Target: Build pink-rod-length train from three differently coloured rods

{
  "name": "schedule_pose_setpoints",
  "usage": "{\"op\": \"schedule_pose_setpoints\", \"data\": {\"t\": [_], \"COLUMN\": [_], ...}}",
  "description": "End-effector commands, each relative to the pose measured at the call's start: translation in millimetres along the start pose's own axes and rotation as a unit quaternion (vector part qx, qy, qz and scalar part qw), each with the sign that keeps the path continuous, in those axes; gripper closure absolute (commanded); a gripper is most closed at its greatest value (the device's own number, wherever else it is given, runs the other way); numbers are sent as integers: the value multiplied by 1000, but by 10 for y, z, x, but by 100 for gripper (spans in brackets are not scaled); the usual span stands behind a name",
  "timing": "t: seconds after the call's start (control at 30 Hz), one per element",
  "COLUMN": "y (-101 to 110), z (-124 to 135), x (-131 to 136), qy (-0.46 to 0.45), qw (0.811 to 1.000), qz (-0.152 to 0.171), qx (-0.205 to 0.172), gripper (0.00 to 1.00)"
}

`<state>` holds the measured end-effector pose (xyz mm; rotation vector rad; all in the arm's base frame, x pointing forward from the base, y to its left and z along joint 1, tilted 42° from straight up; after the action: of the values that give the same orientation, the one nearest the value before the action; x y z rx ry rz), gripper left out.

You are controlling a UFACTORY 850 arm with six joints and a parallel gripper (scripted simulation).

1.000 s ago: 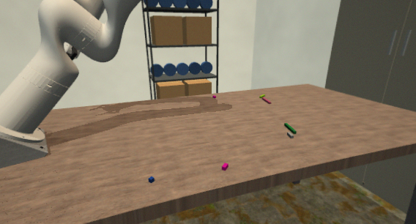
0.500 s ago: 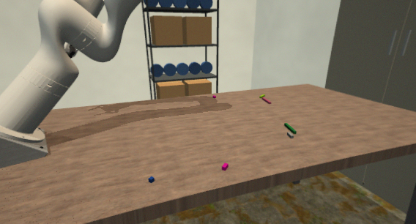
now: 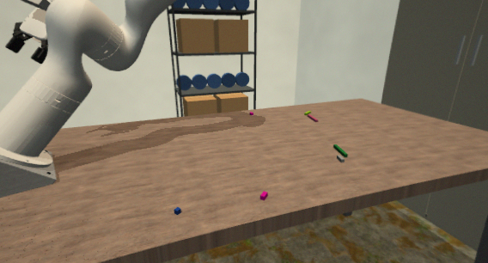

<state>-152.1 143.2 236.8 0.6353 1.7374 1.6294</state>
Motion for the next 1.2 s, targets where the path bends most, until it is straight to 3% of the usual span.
{"op": "schedule_pose_setpoints", "data": {"t": [0.0, 0.2, 0.27, 0.3, 0.67, 0.77, 0.83, 0.87, 0.97, 1.17], "y": [-5, -39, -39, -59, -192, -244, -244, -297, -332, -466], "z": [-423, -995, -995, -1213, -2078, -2296, -2296, -2480, -2586, -2892], "x": [54, -29, -29, -95, -581, -778, -778, -981, -1116, -1629], "qy": [61, 151, 151, 184, 320, 357, 357, 389, 409, 473], "qw": [998, 988, 988, 981, 942, 928, 928, 913, 904, 868], "qz": [-14, -37, -37, -47, -90, -103, -103, -115, -123, -149], "qx": [11, 22, 22, 25, 34, 35, 35, 35, 34, 31], "gripper": [0, 0, 0, 0, 0, 0, 0, 0, 0, 0]}}
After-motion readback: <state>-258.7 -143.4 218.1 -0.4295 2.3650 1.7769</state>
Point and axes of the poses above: the point where the finger pads meet when closed, its own y axis back along the fingers, its own x axis across the jaws, z = x × y, the point moved 2 cm from there along y, back along the fingers, and after that the axes turned 14 degrees about -y, right-handed, at the moved point
